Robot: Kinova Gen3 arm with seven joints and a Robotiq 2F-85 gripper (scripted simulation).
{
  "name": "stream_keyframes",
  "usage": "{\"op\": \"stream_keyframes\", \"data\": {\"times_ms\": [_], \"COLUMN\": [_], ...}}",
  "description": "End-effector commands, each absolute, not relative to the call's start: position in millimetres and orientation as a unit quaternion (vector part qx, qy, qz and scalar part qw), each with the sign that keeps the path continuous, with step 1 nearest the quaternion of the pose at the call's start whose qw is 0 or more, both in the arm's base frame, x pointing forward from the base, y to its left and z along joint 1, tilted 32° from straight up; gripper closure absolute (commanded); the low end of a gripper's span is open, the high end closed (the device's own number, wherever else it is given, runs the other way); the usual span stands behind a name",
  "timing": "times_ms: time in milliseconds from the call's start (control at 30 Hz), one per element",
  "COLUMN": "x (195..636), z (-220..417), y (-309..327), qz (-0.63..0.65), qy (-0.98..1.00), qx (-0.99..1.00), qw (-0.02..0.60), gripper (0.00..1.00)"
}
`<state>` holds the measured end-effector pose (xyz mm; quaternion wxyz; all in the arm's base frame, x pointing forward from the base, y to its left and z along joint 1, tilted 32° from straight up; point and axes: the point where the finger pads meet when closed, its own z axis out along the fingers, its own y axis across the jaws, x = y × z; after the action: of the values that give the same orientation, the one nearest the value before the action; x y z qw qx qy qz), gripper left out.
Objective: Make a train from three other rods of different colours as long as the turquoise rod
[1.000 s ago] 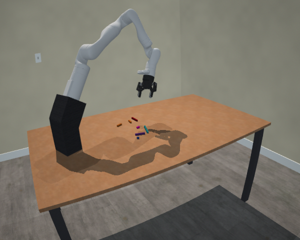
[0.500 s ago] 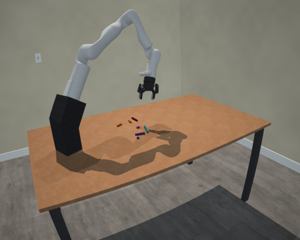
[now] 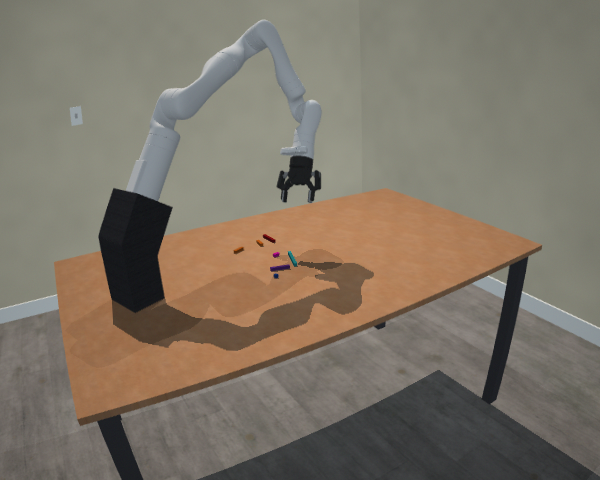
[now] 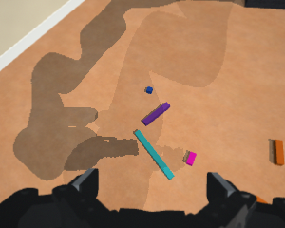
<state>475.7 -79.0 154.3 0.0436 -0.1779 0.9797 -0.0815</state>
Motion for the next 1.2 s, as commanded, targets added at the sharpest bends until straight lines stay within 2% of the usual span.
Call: {"op": "stream_keyframes", "data": {"times_ms": [0, 1167], "x": [475.6, 482.0], "z": [150.8, 132.4], "y": [-86.2, -121.8], "qz": [-0.087, -0.127], "qy": [0.977, 0.949], "qx": [-0.188, -0.284], "qw": [0.044, 0.052], "gripper": [0.0, 0.0]}}
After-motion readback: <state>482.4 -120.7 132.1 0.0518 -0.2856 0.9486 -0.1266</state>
